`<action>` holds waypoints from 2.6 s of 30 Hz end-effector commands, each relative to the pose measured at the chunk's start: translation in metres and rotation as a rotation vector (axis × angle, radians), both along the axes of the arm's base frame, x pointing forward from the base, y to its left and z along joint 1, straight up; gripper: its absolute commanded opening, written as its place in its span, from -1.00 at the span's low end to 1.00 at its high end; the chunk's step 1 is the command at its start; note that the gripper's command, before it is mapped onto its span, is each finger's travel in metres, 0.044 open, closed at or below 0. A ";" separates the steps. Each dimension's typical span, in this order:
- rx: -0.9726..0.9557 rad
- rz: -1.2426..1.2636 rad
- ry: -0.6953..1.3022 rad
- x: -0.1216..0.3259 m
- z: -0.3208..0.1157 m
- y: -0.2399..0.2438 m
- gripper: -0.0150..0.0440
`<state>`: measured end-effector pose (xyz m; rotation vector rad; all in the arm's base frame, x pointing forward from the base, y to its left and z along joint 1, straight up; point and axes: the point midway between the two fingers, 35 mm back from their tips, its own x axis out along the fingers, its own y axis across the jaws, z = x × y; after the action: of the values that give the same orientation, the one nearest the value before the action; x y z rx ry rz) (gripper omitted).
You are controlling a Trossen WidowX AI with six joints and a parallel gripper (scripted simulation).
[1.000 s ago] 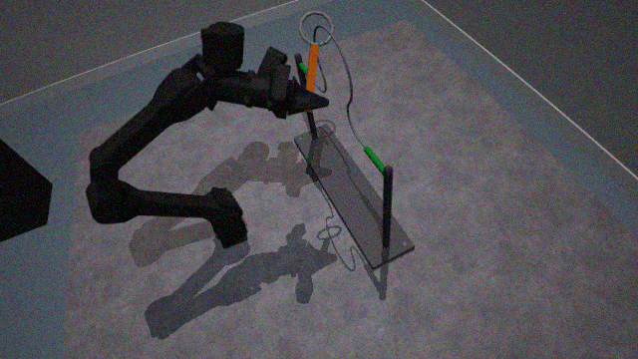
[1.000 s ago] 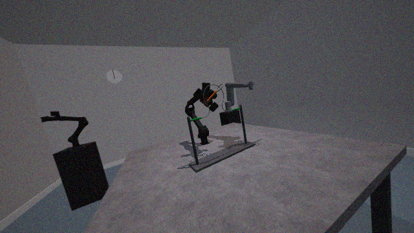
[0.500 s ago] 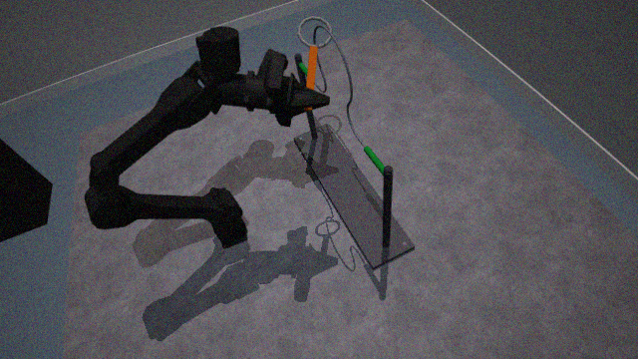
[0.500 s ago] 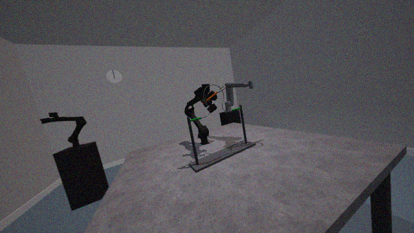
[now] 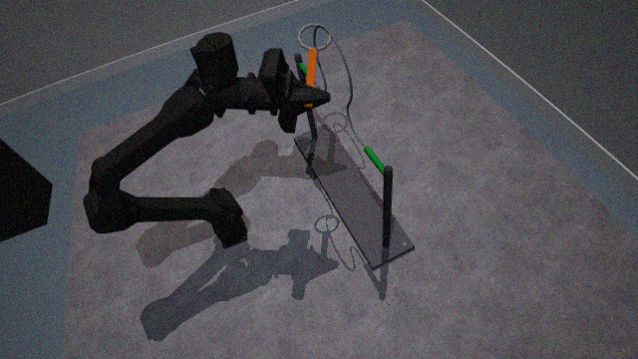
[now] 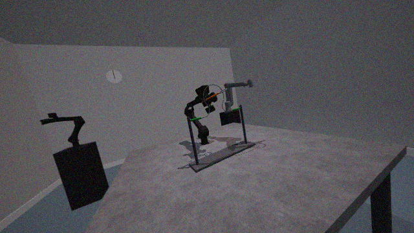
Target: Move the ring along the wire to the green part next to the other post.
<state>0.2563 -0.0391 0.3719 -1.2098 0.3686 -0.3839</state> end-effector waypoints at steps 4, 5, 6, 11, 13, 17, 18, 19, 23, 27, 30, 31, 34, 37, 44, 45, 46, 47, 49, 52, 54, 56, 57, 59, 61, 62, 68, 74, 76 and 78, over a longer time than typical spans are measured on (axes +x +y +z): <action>-0.095 -0.007 -0.009 -0.001 0.004 -0.002 -1.00; -0.108 -0.007 -0.011 -0.001 0.004 -0.002 -1.00; -0.122 -0.007 -0.012 -0.001 0.005 -0.002 -1.00; -0.190 -0.007 -0.017 -0.001 0.007 -0.003 -1.00; -0.217 -0.007 -0.019 -0.001 0.008 -0.003 -1.00; -0.272 -0.008 -0.024 -0.001 0.011 -0.003 -1.00; -0.285 -0.008 -0.025 -0.001 0.011 -0.004 -1.00; -0.299 -0.008 -0.026 -0.001 0.012 -0.004 -1.00; -0.353 -0.009 -0.030 -0.001 0.014 -0.004 -1.00; -0.408 -0.009 -0.035 -0.001 0.016 -0.004 -1.00; -0.449 -0.010 -0.038 -0.001 0.018 -0.004 -1.00; -0.462 -0.010 -0.039 -0.001 0.018 -0.004 -1.00; -0.503 -0.010 -0.042 -0.001 0.020 -0.003 -1.00; -0.544 -0.011 -0.046 -0.001 0.021 -0.003 -1.00; -0.638 -0.012 -0.053 -0.001 0.025 -0.002 -1.00; -0.651 -0.012 -0.054 -0.001 0.025 -0.002 -1.00; -0.664 -0.013 -0.055 -0.001 0.026 -0.002 -1.00; -0.677 -0.013 -0.056 -0.001 0.026 -0.002 -1.00; -0.702 -0.013 -0.058 -0.001 0.027 -0.002 -1.00; -0.738 -0.014 -0.061 -0.001 0.028 -0.001 -1.00; -0.761 -0.014 -0.063 -0.001 0.029 -0.001 -1.00; -0.781 -0.015 -0.065 -0.001 0.029 -0.001 -1.00; -0.791 -0.015 -0.066 -0.001 0.029 -0.001 -1.00; -0.810 -0.015 -0.067 -0.001 0.029 -0.001 -1.00; -0.824 -0.015 -0.068 -0.001 0.029 -0.001 -1.00; -0.830 -0.016 -0.069 -0.001 0.029 -0.002 -1.00; -0.849 -0.016 -0.071 -0.001 0.025 -0.004 -1.00; -0.827 -0.017 -0.069 -0.001 0.018 -0.008 -1.00; -0.808 -0.016 -0.067 0.000 0.015 -0.010 -1.00; -0.787 -0.016 -0.066 0.000 0.011 -0.013 -1.00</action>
<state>0.2556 -0.0492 0.3884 -1.9780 0.1620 -0.6206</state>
